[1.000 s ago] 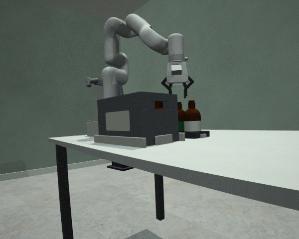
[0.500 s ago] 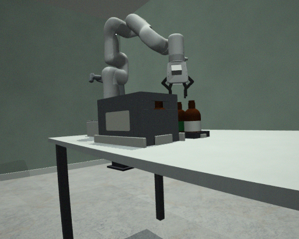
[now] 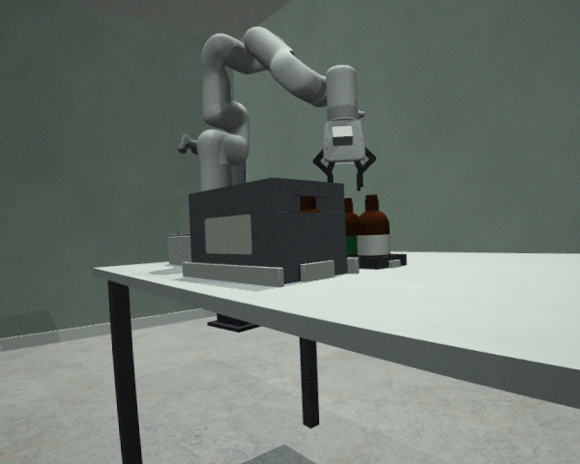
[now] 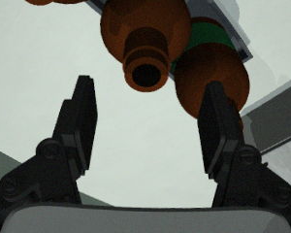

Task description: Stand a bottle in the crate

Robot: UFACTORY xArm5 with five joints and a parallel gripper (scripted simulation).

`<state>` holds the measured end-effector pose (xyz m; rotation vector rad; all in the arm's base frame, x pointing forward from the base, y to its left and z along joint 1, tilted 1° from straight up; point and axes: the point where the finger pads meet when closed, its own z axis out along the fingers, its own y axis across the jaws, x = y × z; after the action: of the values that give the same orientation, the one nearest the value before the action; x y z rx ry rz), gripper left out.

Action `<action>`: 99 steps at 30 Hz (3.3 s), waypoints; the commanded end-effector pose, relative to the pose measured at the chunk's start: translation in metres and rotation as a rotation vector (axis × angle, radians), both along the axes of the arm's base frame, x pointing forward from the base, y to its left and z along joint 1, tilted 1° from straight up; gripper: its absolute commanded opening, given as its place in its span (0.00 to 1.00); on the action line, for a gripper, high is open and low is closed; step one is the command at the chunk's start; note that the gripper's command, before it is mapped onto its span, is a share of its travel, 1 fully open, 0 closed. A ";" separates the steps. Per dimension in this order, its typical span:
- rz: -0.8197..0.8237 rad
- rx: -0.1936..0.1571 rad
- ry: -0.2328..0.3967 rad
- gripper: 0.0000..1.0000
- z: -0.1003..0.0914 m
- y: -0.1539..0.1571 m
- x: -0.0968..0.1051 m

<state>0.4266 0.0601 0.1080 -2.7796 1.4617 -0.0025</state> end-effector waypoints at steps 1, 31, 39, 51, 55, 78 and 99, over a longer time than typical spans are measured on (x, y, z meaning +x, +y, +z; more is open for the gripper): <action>0.000 0.001 -0.004 0.65 0.001 0.000 0.001; 0.000 0.001 -0.004 0.65 0.001 0.000 0.001; 0.000 0.001 -0.004 0.65 0.001 0.000 0.001; 0.000 0.001 -0.004 0.65 0.001 0.000 0.001; 0.000 0.001 -0.004 0.65 0.001 0.000 0.001; 0.000 0.001 -0.004 0.65 -0.001 0.000 0.001; 0.000 0.001 -0.004 0.65 -0.018 0.001 0.001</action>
<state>0.4263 0.0608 0.0913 -2.7798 1.4618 -0.0020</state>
